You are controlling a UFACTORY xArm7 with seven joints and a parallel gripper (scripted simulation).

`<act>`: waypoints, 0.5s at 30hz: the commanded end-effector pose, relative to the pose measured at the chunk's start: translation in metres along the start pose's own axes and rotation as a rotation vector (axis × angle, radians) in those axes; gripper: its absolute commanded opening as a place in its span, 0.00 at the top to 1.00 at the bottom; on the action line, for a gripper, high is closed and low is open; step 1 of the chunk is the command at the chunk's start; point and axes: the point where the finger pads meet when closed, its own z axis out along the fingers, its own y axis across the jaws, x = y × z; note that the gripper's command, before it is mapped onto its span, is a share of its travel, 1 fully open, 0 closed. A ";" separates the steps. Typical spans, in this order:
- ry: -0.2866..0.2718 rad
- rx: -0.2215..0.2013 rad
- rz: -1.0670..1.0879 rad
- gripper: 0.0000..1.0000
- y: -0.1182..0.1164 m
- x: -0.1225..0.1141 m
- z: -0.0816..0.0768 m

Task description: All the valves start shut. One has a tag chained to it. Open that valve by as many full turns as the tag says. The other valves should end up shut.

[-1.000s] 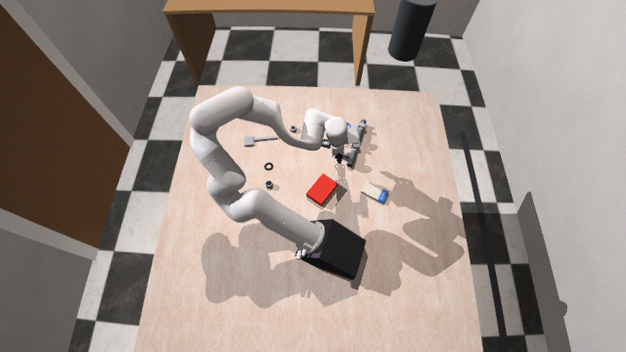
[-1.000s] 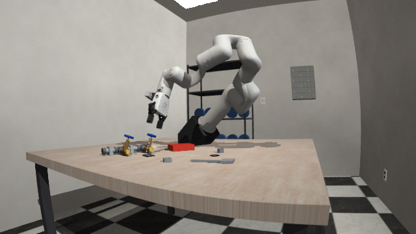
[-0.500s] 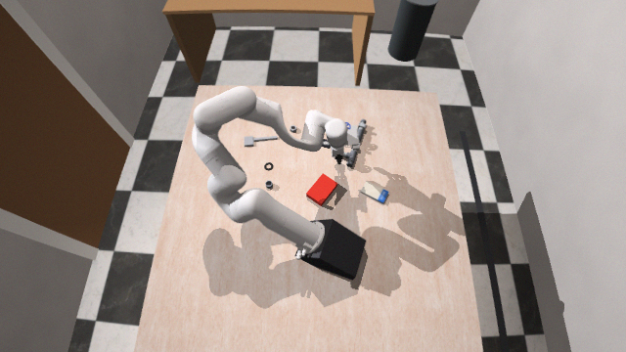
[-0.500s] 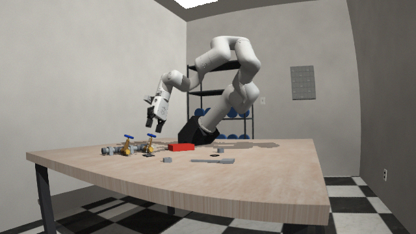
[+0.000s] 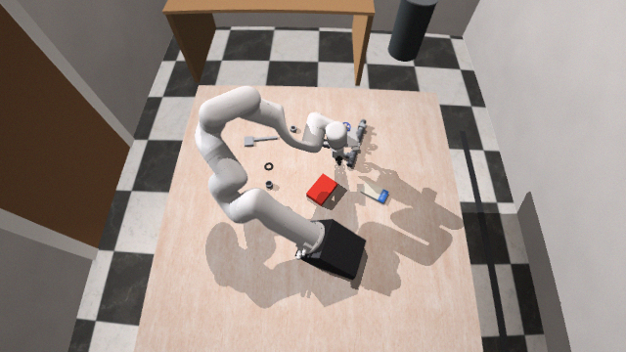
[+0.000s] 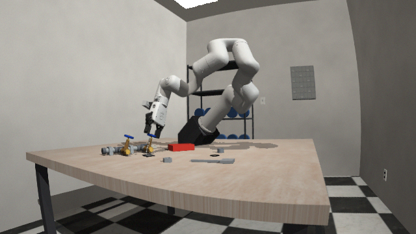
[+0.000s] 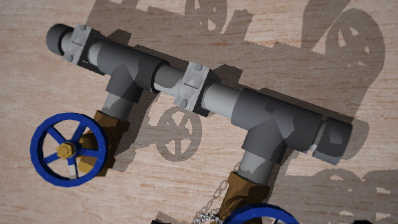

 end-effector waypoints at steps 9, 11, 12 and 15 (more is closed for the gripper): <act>0.004 0.003 0.000 0.00 -0.002 0.002 0.007; 0.004 0.003 0.000 0.00 -0.002 0.002 0.007; 0.004 0.003 0.000 1.00 -0.002 0.002 0.007; 0.004 0.003 0.000 1.00 -0.002 0.002 0.007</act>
